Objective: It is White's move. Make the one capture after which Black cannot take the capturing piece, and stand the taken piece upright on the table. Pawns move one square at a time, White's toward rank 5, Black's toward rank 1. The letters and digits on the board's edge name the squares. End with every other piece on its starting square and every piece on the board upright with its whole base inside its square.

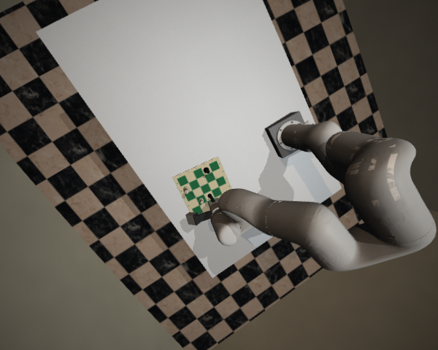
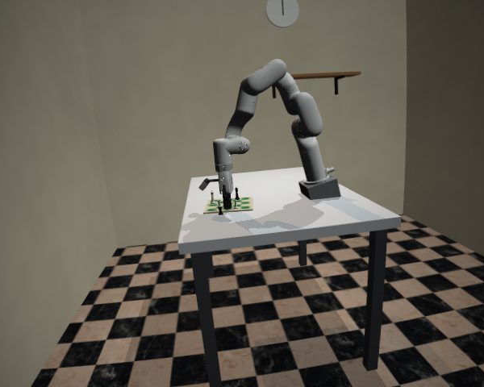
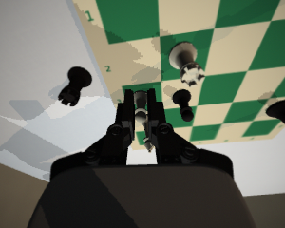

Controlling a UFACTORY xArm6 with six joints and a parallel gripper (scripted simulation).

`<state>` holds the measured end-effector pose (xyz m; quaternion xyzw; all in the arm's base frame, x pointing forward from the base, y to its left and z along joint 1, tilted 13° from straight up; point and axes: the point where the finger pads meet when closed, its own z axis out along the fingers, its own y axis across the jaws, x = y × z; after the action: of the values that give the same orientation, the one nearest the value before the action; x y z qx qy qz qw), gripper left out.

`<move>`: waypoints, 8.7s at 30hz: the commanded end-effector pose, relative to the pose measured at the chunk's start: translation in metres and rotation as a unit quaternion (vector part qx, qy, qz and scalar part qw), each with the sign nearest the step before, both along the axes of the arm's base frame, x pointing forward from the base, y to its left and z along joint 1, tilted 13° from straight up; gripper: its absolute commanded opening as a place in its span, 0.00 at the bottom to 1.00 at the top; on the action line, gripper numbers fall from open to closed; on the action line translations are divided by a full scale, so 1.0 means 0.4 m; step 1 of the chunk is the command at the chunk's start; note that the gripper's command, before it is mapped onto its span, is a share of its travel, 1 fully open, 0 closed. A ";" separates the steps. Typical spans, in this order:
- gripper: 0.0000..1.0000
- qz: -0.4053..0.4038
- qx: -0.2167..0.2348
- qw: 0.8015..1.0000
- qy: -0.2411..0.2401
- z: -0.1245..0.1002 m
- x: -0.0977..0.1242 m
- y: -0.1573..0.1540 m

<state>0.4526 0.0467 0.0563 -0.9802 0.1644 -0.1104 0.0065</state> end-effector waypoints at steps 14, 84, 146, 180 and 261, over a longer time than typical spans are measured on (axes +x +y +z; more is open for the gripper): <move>0.00 0.000 0.000 1.000 -0.001 0.003 0.002 0.000; 0.00 0.419 -0.095 0.903 0.009 0.222 -0.171 -0.064; 0.00 0.419 -0.094 0.903 0.009 -0.011 -0.119 -0.074; 0.00 0.419 -0.094 0.903 0.009 -0.011 -0.118 -0.077; 0.00 0.419 -0.094 0.903 0.009 -0.018 -0.116 -0.077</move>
<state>0.4049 0.0158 0.0482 -0.9558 -0.2727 -0.1023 -0.0414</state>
